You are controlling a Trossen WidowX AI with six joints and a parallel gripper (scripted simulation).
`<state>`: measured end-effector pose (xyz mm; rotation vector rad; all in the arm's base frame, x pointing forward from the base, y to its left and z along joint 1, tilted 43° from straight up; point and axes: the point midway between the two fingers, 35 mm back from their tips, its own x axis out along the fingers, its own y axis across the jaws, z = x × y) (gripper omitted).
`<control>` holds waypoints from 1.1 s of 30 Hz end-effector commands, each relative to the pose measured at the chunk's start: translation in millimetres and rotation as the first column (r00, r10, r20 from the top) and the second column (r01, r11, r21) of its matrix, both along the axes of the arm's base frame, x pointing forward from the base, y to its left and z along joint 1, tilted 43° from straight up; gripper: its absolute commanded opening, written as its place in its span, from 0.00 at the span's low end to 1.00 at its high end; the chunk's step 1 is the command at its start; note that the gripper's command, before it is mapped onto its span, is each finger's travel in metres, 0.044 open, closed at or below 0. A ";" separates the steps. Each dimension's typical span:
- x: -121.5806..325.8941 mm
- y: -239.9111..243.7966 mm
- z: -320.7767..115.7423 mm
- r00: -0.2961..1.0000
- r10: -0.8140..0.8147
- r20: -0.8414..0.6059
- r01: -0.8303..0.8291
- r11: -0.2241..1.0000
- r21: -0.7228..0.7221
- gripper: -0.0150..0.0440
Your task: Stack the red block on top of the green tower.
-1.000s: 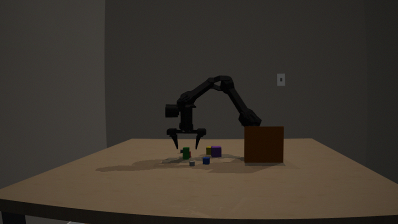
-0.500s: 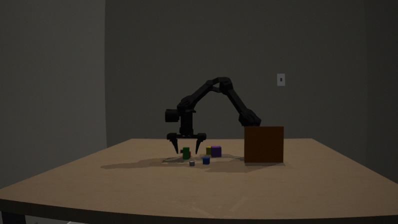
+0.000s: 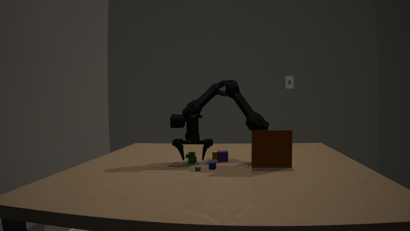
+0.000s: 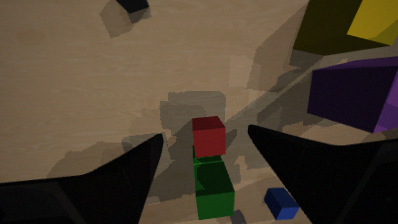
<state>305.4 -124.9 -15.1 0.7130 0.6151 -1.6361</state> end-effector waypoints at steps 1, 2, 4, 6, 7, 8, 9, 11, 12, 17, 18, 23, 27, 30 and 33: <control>-0.9 -0.7 -0.7 1.000 0.004 -0.006 -0.004 1.000 -0.004 1.00; -0.9 -0.7 -0.7 1.000 0.004 -0.006 -0.004 1.000 -0.004 1.00; -0.8 -0.1 -0.1 1.000 0.004 -0.006 -0.004 1.000 -0.004 1.00; -0.8 -0.1 -0.1 1.000 0.004 -0.006 -0.004 1.000 -0.004 0.91; -0.8 -0.1 -0.1 1.000 0.004 -0.006 -0.004 1.000 -0.004 0.87; -0.8 -0.1 -0.1 1.000 0.004 -0.006 -0.004 1.000 -0.004 0.82; -0.8 -0.1 -0.1 1.000 0.004 -0.006 -0.004 1.000 -0.004 0.78; -0.8 -0.1 -0.1 1.000 0.004 -0.006 -0.004 1.000 -0.004 0.69; -0.8 -0.1 -0.1 1.000 0.004 -0.006 -0.004 1.000 -0.004 0.64; -0.8 -0.1 -0.1 1.000 0.004 -0.006 -0.004 1.000 -0.004 0.42; -0.8 -0.1 -0.1 1.000 0.004 -0.006 -0.004 1.000 -0.004 0.41; -0.8 -0.1 -0.1 1.000 0.004 -0.006 -0.004 1.000 -0.004 0.35; 0.3 3.8 3.9 1.000 0.004 -0.006 -0.004 1.000 -0.004 0.25; 2.4 12.0 12.5 1.000 0.004 -0.006 -0.004 1.000 -0.003 0.25; 4.6 23.2 24.5 1.000 0.004 -0.006 -0.004 1.000 -0.002 0.25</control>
